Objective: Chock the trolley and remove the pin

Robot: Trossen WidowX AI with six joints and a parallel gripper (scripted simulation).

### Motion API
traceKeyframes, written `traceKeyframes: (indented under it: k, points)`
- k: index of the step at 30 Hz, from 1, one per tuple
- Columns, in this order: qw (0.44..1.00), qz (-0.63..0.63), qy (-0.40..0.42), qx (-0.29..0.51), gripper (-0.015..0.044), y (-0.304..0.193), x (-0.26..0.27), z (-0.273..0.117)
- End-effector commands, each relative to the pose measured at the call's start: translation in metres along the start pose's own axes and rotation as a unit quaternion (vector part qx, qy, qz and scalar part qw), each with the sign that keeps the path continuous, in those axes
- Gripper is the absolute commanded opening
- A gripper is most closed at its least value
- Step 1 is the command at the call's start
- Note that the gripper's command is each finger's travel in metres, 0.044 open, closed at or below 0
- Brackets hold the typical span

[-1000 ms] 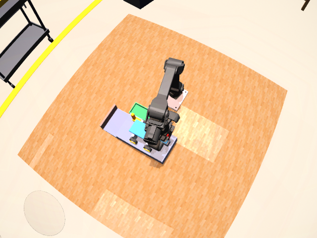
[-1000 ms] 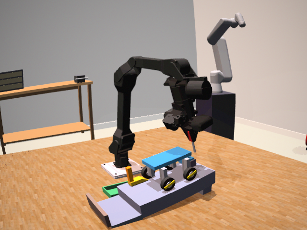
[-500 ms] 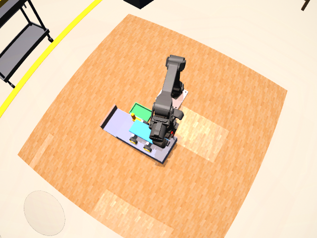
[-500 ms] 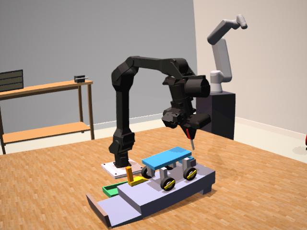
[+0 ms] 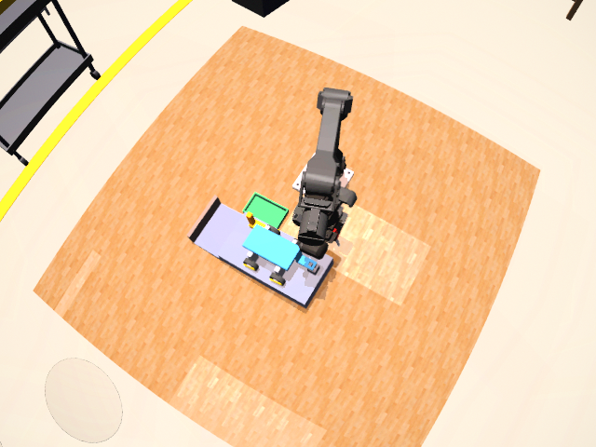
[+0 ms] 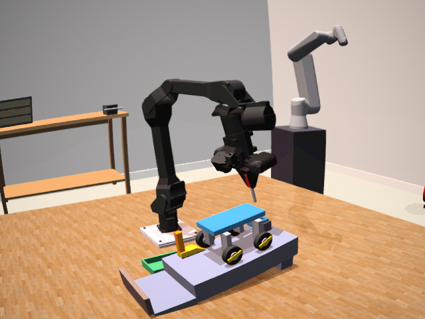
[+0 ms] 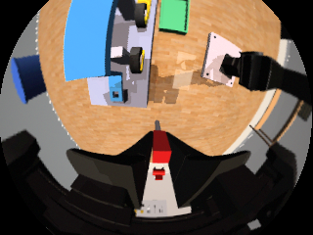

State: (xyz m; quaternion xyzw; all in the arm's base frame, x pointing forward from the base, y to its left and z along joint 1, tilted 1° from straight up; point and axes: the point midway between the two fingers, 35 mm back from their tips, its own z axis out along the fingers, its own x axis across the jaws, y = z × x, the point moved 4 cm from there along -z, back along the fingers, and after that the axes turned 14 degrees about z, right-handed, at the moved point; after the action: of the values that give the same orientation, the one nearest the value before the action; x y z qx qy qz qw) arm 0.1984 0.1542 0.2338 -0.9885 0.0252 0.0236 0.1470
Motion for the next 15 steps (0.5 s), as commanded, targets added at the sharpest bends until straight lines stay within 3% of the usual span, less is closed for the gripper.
traceKeyframes:
  k: [1, 15]
  points:
    - [1.000, 0.003, 0.002, -0.001, 0.0000, 0.003, -0.007, 0.000]
    - [1.000, 0.003, 0.002, -0.003, 0.0000, 0.043, 0.007, -0.006]
